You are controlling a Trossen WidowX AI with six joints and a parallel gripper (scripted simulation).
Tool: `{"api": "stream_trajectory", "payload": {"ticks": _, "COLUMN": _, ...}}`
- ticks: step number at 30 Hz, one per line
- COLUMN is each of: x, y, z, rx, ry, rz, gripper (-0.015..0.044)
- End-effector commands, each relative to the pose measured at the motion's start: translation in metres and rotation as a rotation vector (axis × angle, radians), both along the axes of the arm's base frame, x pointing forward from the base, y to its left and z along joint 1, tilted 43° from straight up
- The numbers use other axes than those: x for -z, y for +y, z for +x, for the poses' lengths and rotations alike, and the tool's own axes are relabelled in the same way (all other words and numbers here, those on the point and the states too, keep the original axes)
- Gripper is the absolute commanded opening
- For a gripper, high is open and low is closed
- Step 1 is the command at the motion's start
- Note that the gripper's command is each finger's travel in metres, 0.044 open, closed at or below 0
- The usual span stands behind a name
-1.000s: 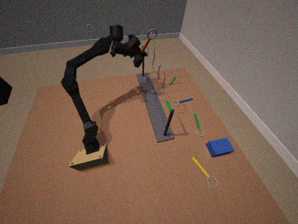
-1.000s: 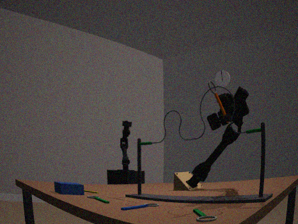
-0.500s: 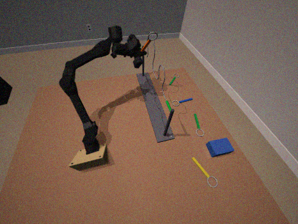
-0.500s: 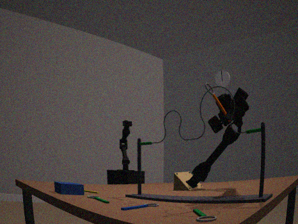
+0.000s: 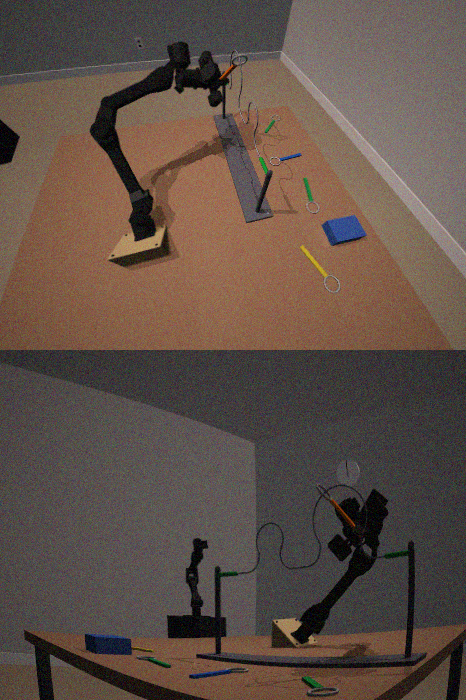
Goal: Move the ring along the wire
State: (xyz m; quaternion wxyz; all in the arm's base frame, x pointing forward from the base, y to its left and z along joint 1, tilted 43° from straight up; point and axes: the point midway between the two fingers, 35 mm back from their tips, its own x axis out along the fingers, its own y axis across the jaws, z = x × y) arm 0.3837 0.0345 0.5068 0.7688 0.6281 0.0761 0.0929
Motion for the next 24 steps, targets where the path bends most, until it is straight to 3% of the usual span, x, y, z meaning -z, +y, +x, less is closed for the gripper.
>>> {"api": "stream_trajectory", "payload": {"ticks": 1, "x": 0.0017, "y": 0.001, "z": 0.0009, "rx": -0.005, "ry": -0.002, "rz": 0.052, "gripper": -0.015}}
{"api": "stream_trajectory", "payload": {"ticks": 24, "x": -0.0062, "y": 0.0014, "z": 0.0009, "rx": -0.007, "ry": -0.049, "rz": 0.259, "gripper": -0.015}}
